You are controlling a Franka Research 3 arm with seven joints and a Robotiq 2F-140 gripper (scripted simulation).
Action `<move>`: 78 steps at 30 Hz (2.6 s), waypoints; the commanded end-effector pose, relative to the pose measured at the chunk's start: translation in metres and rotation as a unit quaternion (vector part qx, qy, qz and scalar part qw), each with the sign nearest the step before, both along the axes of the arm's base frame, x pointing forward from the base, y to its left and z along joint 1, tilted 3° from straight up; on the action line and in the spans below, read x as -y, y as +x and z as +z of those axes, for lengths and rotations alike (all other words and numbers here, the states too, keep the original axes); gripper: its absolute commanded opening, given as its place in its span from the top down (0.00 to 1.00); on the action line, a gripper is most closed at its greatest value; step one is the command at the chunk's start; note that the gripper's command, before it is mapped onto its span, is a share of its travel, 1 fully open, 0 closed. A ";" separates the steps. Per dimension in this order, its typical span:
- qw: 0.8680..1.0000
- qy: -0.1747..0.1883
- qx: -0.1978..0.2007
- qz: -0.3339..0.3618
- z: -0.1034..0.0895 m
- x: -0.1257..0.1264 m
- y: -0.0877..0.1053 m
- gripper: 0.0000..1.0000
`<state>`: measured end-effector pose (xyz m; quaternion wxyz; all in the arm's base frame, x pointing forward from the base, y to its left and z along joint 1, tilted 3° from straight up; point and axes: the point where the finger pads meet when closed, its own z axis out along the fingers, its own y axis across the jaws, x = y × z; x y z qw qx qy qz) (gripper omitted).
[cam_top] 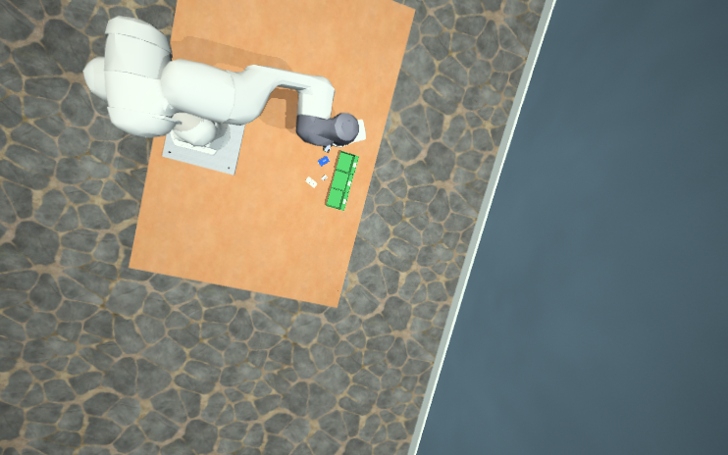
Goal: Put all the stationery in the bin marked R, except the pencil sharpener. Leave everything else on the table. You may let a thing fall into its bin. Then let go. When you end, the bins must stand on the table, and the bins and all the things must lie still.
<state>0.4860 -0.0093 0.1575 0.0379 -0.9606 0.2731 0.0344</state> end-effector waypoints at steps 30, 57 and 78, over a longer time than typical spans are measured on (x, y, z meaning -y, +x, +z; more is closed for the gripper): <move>0.969 -0.013 0.003 -0.247 -0.041 -0.043 -0.030 0.77; 0.927 -0.033 0.022 -0.374 -0.041 -0.042 -0.031 0.77; 0.927 -0.033 0.022 -0.374 -0.041 -0.042 -0.032 0.77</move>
